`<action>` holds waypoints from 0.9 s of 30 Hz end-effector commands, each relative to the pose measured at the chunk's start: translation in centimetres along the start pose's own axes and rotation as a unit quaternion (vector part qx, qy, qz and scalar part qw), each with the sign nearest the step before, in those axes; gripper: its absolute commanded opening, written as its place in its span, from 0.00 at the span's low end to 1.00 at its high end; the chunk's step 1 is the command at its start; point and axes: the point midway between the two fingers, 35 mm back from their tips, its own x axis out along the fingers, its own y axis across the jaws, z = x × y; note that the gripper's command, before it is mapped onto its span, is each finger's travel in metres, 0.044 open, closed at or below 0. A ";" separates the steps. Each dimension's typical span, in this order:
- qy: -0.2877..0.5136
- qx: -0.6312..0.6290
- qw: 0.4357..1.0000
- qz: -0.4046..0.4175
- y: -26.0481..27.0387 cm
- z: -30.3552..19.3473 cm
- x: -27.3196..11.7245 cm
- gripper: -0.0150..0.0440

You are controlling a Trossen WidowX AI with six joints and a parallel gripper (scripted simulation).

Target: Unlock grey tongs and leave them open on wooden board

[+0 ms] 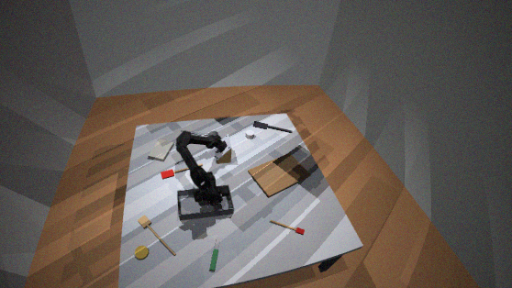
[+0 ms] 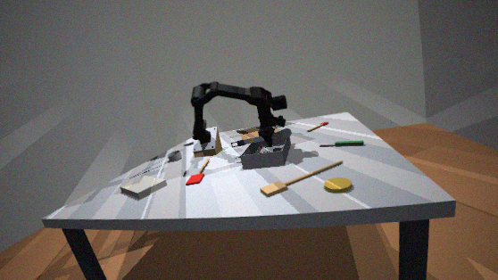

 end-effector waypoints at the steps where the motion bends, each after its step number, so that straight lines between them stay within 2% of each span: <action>1: 0.000 0.000 1.000 0.000 0.0 0.0 0.0 0.39; 11: 0.000 0.000 1.000 0.000 0.0 0.0 0.0 0.27; 17: 0.000 -0.001 1.000 0.000 0.0 0.1 -0.3 0.01; 21: -0.003 -0.018 1.000 0.001 0.2 0.5 -3.4 0.00; 27: -0.009 -0.062 0.998 -0.005 0.3 0.2 -11.6 0.00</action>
